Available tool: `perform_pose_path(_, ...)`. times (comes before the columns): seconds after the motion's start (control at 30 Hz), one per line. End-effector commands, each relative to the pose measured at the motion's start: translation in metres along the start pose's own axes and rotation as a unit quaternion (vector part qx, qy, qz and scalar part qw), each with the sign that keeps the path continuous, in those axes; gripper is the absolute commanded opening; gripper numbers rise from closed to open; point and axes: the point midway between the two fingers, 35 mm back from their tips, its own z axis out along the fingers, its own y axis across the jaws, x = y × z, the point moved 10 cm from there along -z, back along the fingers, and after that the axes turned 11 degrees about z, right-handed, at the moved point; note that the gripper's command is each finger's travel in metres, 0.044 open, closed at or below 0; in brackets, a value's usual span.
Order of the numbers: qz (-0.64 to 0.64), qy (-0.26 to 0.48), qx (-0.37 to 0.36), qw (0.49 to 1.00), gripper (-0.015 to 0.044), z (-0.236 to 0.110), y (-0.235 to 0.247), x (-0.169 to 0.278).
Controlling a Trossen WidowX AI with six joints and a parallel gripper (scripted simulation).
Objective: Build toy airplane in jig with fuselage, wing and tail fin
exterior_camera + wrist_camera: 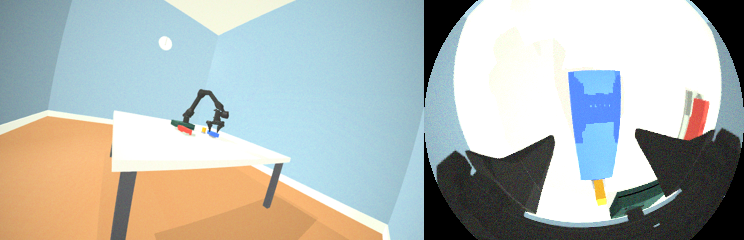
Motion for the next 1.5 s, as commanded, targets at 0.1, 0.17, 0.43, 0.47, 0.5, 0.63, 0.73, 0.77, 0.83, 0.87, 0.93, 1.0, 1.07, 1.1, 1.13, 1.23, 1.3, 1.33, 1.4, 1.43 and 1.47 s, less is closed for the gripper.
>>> perform_pose_path(0.1, 0.002, 0.003, 0.000, 1.000, 0.0440, 0.013, 0.000, 0.001)
perform_pose_path(0.17, 0.002, 0.003, 0.000, 1.000, 0.0440, 0.017, -0.001, 0.002)
perform_pose_path(0.43, 0.002, 0.003, 0.000, 1.000, 0.0361, 0.022, -0.001, 0.002)
perform_pose_path(0.47, 0.002, 0.003, 0.000, 1.000, 0.0335, 0.022, -0.001, 0.002)
perform_pose_path(0.5, 0.002, 0.003, 0.000, 1.000, 0.0309, 0.022, -0.001, 0.002)
perform_pose_path(0.63, 0.002, 0.003, 0.000, 1.000, 0.0204, 0.022, -0.001, 0.002)
perform_pose_path(0.73, 0.002, 0.003, 0.000, 1.000, 0.0164, 0.022, -0.001, 0.002)
perform_pose_path(0.77, 0.002, 0.003, 0.000, 1.000, 0.0157, 0.022, -0.001, 0.002)
perform_pose_path(0.83, 0.002, 0.003, 0.000, 1.000, 0.0144, 0.022, -0.001, 0.002)
perform_pose_path(0.87, 0.002, 0.003, 0.000, 1.000, 0.0138, 0.022, -0.001, 0.002)
perform_pose_path(0.93, 0.002, 0.003, 0.000, 1.000, 0.0105, 0.022, -0.001, 0.002)
perform_pose_path(1.0, 0.003, 0.003, 0.000, 1.000, 0.0052, 0.020, 0.000, 0.002)
perform_pose_path(1.07, 0.006, 0.002, 0.002, 1.000, 0.0000, 0.015, 0.001, 0.002)
perform_pose_path(1.1, 0.007, 0.001, 0.003, 1.000, 0.0000, 0.013, 0.001, 0.002)
perform_pose_path(1.13, 0.007, 0.001, 0.004, 1.000, 0.0000, 0.010, 0.002, 0.002)
perform_pose_path(1.23, 0.007, 0.001, 0.004, 1.000, 0.0000, 0.001, 0.003, 0.000)
perform_pose_path(1.3, 0.007, 0.001, 0.003, 1.000, 0.0000, -0.005, 0.003, 0.000)
perform_pose_path(1.33, 0.007, 0.001, 0.003, 1.000, 0.0000, -0.008, 0.003, -0.001)
perform_pose_path(1.4, 0.007, 0.001, 0.003, 1.000, 0.0000, -0.014, 0.004, -0.002)
perform_pose_path(1.43, 0.007, 0.001, 0.003, 1.000, 0.0000, -0.017, 0.004, -0.002)
perform_pose_path(1.47, 0.006, 0.001, 0.003, 1.000, 0.0000, -0.020, 0.004, -0.002)
